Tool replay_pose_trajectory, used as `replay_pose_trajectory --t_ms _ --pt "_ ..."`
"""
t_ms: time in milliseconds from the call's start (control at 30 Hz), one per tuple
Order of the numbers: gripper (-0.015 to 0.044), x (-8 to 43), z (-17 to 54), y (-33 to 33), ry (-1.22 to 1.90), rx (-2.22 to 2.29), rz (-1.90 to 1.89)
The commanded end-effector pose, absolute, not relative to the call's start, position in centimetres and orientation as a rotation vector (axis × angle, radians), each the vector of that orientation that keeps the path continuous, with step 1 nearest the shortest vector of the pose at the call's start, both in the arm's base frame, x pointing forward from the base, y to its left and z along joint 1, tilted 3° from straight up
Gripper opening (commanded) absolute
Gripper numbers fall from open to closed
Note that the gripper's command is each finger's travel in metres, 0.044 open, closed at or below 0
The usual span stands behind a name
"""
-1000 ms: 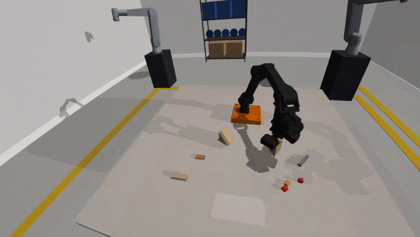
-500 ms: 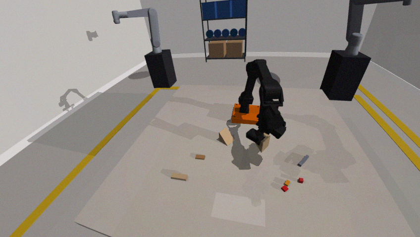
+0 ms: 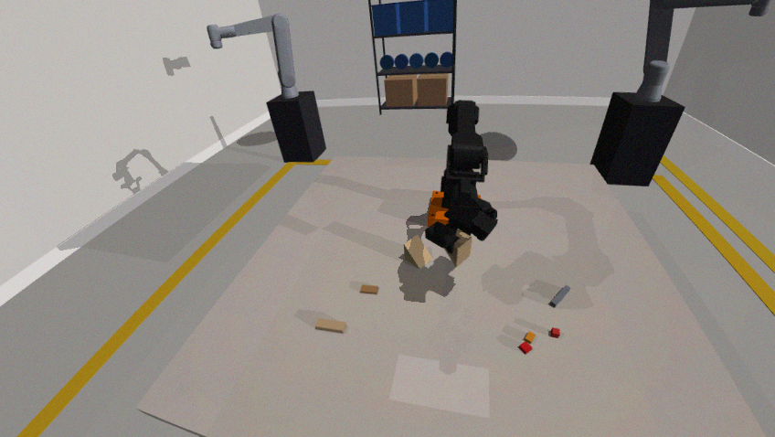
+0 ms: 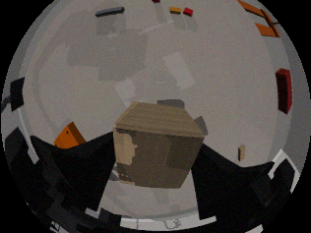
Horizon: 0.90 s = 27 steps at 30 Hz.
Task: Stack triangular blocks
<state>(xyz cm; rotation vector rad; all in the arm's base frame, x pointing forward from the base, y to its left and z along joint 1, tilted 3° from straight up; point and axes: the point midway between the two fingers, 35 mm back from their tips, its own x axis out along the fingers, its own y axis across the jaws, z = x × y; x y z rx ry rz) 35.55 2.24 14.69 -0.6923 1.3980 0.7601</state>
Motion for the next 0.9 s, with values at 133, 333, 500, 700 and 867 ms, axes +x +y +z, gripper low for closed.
replay_pose_trajectory --t_ms 133,333,500,700,867 --pt "0.0000 33.7 15.5 -0.9 1.398 -0.707 0.768" --pt "0.0000 32.2 16.0 -3.2 1.398 -0.718 0.775" --pt "0.0000 31.3 16.3 -4.3 1.399 -0.724 0.780" --pt "0.0000 31.2 14.9 -4.8 1.399 -0.724 0.780" --pt "0.0000 30.8 12.9 -5.4 1.399 -0.725 0.779"
